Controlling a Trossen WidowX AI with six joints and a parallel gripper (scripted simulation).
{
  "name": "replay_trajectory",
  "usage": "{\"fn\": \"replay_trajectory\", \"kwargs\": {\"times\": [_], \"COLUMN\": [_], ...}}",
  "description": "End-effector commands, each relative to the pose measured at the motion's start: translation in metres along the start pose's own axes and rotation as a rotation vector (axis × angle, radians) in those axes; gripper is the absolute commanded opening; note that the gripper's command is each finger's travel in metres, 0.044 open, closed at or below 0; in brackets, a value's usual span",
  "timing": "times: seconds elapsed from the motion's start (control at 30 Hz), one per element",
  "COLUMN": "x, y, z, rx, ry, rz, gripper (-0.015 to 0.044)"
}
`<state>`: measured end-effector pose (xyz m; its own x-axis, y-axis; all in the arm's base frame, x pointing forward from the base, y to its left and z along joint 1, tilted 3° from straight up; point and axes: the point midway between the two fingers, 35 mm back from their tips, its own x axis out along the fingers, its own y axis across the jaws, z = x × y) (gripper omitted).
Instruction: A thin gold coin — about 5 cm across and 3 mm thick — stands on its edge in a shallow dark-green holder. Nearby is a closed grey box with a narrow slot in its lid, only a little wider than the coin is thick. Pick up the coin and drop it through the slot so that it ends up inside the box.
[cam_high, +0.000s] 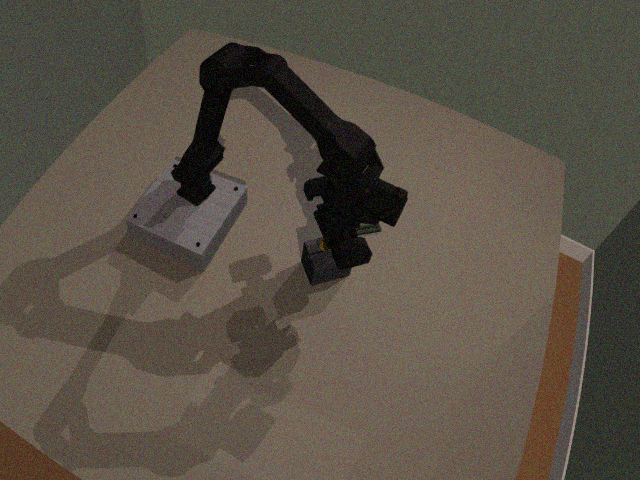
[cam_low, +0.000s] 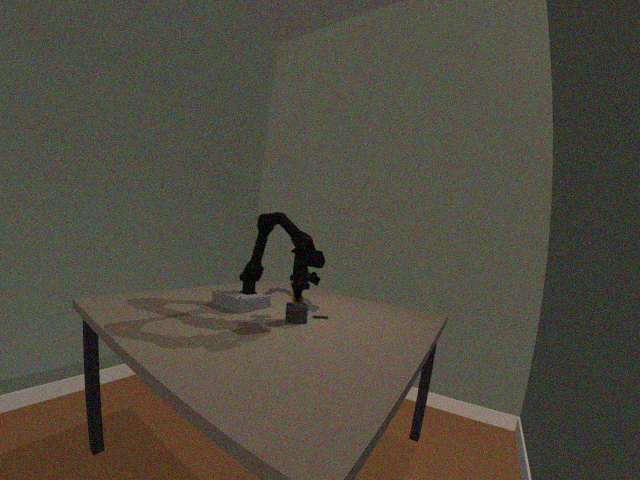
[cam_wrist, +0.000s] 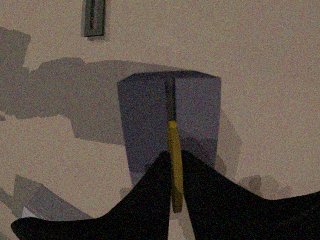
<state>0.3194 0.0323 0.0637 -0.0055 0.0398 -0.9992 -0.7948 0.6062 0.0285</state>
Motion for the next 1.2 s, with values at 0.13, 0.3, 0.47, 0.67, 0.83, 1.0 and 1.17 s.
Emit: {"fn": "replay_trajectory", "kwargs": {"times": [0.13, 0.3, 0.47, 0.67, 0.83, 1.0, 1.17], "x": [0.000, 0.000, -0.007, -0.018, -0.059, -0.062, -0.062], "y": [0.000, 0.000, 0.000, 0.000, 0.003, 0.003, 0.003], "z": [0.000, 0.000, 0.000, 0.000, -0.003, -0.003, -0.003], "rx": [0.000, 0.000, 0.000, 0.000, 0.002, 0.002, 0.002], "ry": [0.000, 0.000, 0.000, 0.000, 0.005, 0.005, 0.005], "rz": [-0.001, -0.001, 0.000, 0.000, 0.005, 0.006, 0.006], "gripper": [0.0161, 0.0161, 0.0239, 0.0397, 0.0440, 0.0440, 0.0440]}}
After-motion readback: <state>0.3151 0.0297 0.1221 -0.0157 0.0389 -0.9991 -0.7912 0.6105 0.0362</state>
